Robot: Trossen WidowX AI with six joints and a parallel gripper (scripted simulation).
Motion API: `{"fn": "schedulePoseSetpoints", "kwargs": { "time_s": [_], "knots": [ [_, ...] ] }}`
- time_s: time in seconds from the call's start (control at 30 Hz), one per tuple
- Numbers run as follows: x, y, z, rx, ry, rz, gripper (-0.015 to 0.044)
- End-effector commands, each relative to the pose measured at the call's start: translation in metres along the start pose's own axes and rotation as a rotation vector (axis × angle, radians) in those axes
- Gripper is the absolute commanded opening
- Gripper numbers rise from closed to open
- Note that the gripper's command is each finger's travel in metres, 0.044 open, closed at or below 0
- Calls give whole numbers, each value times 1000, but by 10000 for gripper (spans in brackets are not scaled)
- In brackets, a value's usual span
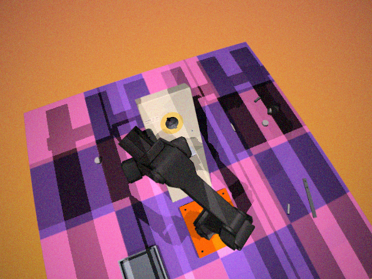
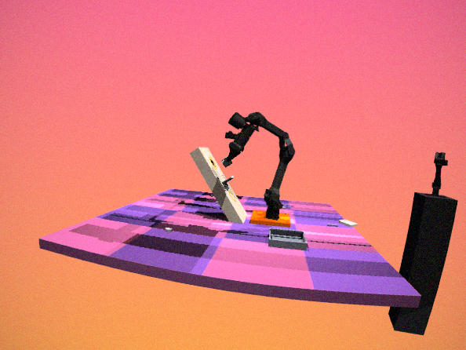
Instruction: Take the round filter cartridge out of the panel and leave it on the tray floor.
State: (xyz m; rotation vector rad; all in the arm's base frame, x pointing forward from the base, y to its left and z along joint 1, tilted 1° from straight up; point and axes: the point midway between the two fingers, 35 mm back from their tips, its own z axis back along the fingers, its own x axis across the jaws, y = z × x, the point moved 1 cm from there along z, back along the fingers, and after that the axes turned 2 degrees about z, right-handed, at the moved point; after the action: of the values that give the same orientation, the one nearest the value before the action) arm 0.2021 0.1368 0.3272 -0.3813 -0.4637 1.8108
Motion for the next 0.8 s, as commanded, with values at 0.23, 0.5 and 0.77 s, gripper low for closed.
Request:
{"fn": "schedulePoseSetpoints", "kwargs": {
  "time_s": [0.23,0.5,0.77],
  "knots": [
    [49,19,-1,-6,-151,257,0],
    [84,40,2,-18,-266,459,0],
    [117,68,6,-25,-385,660,0]
  ]
}}
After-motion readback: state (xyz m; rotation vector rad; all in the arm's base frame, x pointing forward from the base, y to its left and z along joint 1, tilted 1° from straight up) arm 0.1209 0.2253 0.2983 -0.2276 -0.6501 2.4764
